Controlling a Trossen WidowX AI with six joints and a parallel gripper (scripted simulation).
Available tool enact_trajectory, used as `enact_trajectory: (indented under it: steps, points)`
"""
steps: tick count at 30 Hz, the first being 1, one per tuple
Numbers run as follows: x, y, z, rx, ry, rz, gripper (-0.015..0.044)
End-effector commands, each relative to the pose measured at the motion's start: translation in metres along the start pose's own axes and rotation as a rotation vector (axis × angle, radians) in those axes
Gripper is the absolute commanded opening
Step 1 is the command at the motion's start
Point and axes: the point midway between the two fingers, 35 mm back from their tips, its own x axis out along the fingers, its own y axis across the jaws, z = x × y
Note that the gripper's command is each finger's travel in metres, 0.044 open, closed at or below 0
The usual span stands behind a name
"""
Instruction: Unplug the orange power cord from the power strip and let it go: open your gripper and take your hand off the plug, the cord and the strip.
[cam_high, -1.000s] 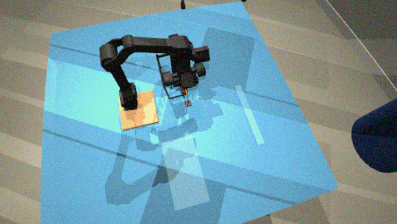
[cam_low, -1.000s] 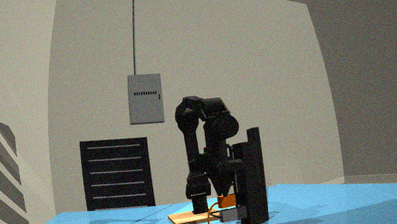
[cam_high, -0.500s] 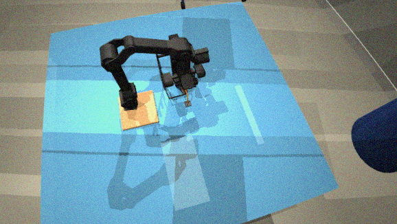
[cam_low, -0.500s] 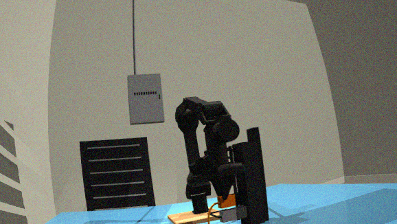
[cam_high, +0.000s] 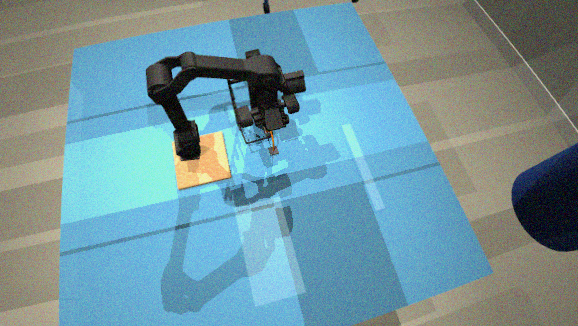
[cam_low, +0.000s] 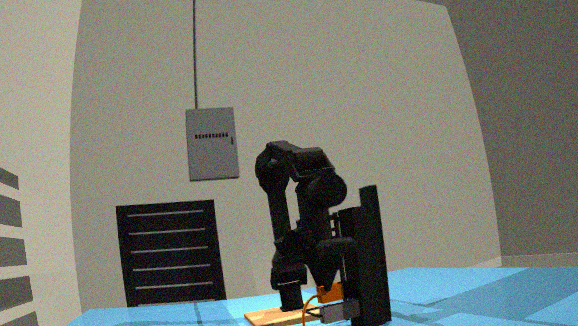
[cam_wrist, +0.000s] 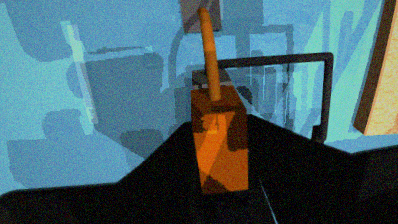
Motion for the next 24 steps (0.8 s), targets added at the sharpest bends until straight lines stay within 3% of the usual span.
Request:
enact_trajectory:
  steps: [1,24]
  points:
    - [0.0,0.001,0.011,0.006,-0.015,0.002,0.0]
    - [-0.002,-0.001,0.048,0.008,-0.017,0.0,0.0]
